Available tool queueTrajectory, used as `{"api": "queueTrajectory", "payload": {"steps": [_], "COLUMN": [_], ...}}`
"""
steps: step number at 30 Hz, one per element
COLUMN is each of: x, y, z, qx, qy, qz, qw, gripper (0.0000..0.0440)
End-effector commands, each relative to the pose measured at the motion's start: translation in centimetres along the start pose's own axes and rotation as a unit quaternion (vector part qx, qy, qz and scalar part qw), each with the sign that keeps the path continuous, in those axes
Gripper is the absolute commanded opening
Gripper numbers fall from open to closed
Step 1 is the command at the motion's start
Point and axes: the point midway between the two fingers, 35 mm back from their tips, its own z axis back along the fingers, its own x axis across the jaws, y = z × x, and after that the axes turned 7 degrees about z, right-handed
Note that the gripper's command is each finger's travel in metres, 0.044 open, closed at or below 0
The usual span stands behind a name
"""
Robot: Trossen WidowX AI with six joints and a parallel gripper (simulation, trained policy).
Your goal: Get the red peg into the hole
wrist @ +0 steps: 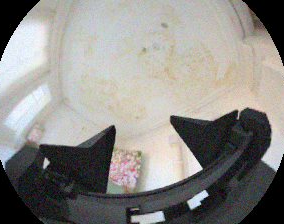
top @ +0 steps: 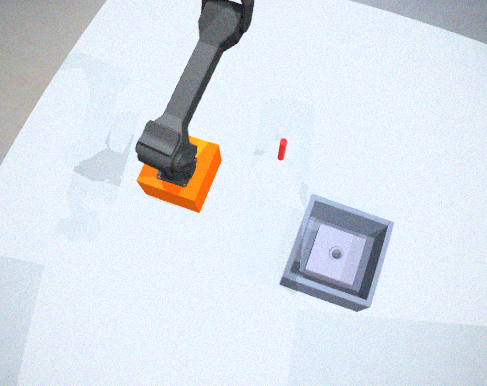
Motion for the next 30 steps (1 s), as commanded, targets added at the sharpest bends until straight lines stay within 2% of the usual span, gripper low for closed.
{"api": "queueTrajectory", "payload": {"steps": [1, 3, 9, 15, 22, 30], "x": [0.4, 1.5, 5.7, 10.5, 16.2, 22.5], "y": [0.3, 1.2, 3.9, 6.0, 7.5, 8.2], "z": [-0.1, -0.5, -1.5, -1.8, -1.1, 1.1], "qx": [0.003, 0.011, 0.041, 0.075, 0.112, 0.152], "qy": [-0.007, -0.031, -0.111, -0.192, -0.289, -0.397], "qz": [-0.003, -0.017, -0.074, -0.124, -0.174, -0.219], "qw": [1.000, 0.999, 0.990, 0.971, 0.935, 0.878], "gripper": [0.0420, 0.0440, 0.0440, 0.0440, 0.0440, 0.0440]}}
